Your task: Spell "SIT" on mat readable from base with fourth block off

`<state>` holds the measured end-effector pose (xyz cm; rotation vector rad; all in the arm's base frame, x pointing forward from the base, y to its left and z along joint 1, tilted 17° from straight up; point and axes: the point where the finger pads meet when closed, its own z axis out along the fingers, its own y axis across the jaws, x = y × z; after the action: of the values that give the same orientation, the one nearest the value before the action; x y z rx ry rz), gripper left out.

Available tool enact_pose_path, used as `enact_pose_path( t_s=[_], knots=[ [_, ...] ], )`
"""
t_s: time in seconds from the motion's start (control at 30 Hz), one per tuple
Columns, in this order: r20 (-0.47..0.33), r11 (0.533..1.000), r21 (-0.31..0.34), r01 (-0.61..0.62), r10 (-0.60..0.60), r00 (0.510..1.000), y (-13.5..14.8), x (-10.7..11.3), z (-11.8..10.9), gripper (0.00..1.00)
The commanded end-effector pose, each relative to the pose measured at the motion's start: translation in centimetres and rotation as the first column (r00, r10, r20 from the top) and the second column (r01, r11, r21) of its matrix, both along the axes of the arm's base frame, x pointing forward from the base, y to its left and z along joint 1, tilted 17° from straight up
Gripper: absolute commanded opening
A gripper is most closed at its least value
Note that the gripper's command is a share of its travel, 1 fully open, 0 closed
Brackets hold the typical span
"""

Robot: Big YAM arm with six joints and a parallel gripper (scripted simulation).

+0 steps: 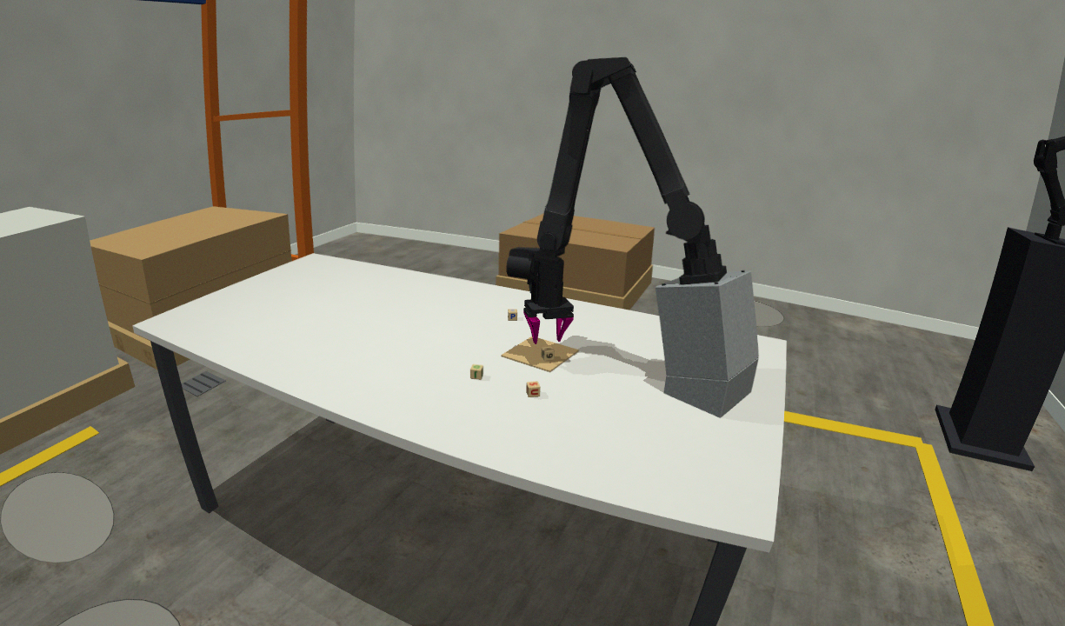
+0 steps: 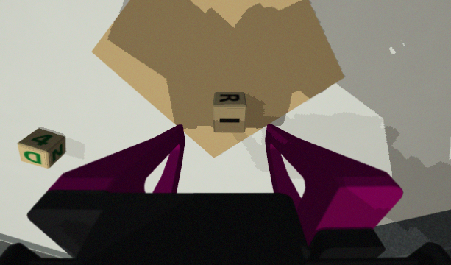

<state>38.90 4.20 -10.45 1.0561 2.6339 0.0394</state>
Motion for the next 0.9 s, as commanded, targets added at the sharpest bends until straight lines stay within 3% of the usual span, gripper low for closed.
enact_pose_path(
  t_s=[0.0, 0.87],
  knots=[
    [0.005, 1.000, -0.001, 0.000, 0.000, 1.000, -0.47, 0.63, -0.71, 0.60],
    [0.003, 1.000, -0.001, 0.001, -0.001, 1.000, -0.52, 0.61, -1.04, 0.60]
  ],
)
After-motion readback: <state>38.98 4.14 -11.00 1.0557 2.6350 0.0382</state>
